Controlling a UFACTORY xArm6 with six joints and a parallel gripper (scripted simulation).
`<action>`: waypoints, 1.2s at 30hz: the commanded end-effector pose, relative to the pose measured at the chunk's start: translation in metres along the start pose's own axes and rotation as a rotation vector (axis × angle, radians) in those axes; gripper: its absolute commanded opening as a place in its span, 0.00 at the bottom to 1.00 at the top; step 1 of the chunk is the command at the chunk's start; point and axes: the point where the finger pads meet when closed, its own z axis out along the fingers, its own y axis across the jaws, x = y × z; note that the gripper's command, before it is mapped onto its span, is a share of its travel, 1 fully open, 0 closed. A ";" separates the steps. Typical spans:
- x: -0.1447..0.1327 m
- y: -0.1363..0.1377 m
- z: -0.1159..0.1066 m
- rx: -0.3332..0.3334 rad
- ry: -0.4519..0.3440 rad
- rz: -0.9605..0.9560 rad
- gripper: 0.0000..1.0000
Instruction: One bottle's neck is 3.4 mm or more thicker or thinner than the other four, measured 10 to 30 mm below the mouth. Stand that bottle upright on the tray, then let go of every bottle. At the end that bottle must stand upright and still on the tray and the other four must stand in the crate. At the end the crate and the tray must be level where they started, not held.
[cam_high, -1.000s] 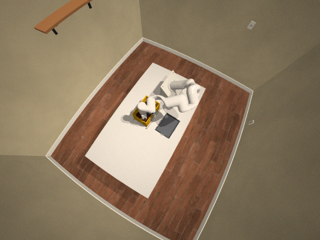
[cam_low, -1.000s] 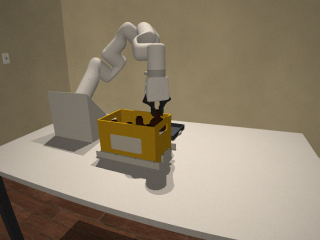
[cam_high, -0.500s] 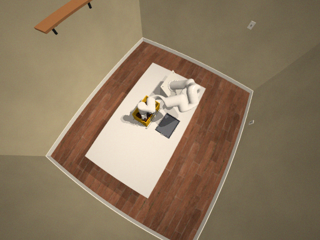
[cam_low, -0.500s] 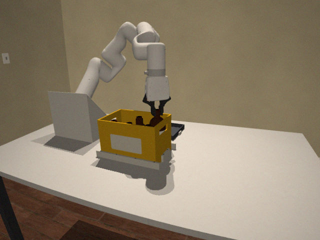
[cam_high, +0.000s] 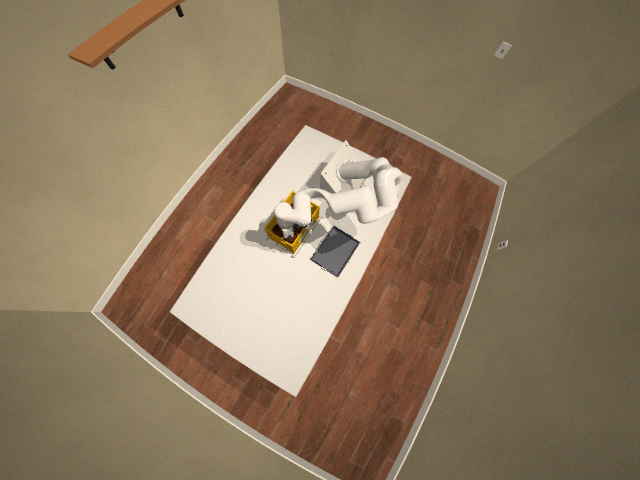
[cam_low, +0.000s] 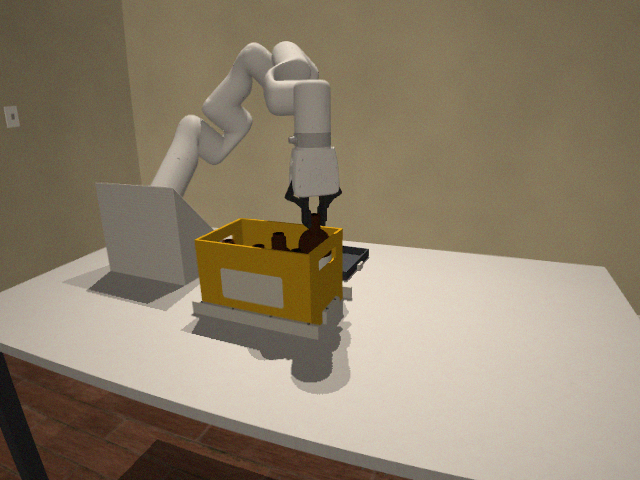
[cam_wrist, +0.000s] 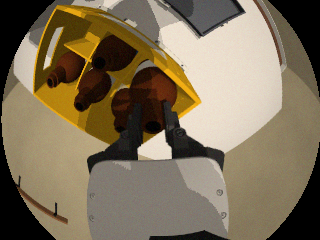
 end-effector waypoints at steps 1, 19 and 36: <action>-0.001 0.001 -0.008 -0.001 -0.004 -0.001 0.00; -0.001 0.001 -0.025 -0.001 -0.004 -0.001 0.00; -0.001 0.001 -0.029 -0.001 -0.004 -0.001 0.00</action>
